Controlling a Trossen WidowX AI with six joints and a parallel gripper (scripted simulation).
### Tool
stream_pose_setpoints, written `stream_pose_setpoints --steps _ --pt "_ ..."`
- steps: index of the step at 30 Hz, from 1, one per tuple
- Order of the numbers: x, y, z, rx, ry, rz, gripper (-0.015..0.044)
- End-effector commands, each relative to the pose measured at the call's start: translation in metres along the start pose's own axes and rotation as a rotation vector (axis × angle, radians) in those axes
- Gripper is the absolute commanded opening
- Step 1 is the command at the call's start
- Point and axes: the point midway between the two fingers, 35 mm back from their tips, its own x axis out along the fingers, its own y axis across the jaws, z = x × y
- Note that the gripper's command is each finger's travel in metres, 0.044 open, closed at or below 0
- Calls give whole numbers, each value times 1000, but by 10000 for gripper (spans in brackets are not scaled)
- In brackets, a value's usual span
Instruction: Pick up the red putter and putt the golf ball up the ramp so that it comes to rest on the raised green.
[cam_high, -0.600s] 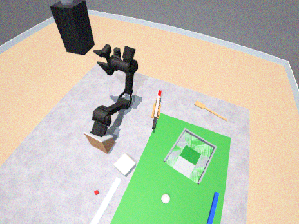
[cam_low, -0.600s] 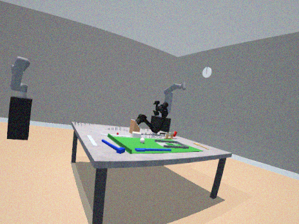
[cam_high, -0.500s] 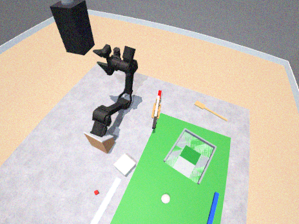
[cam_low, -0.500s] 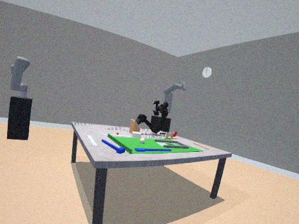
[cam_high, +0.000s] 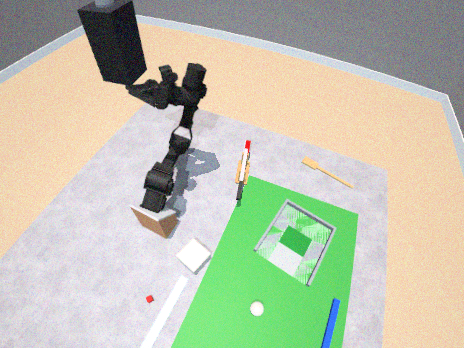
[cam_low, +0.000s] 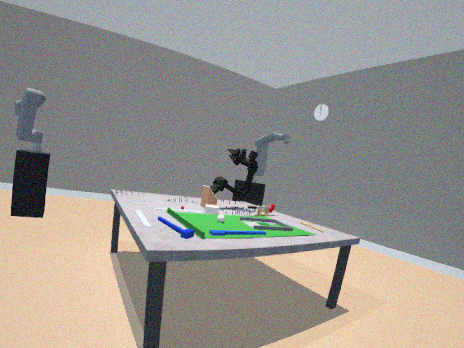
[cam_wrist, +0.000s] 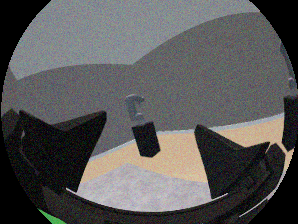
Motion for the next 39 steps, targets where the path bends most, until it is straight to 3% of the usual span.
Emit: stream_pose_setpoints --steps 1,7,13,18,24,29,34,36,39 --pt "4 58 -11 -293 69 250 440" --pt "-21 146 -47 -781 110 706 440" --pt "-78 206 -98 -1248 62 1190 440" --pt "-144 225 -145 -1615 -72 1664 440" --pt "-225 209 -195 -1901 -329 2294 440" --pt "-286 169 -225 -1902 -613 2892 440" --pt "-334 123 -243 -1554 -898 3488 440" --pt "-345 112 -246 -1401 -961 3623 440" --pt "-346 111 -247 -1380 -968 3639 440"
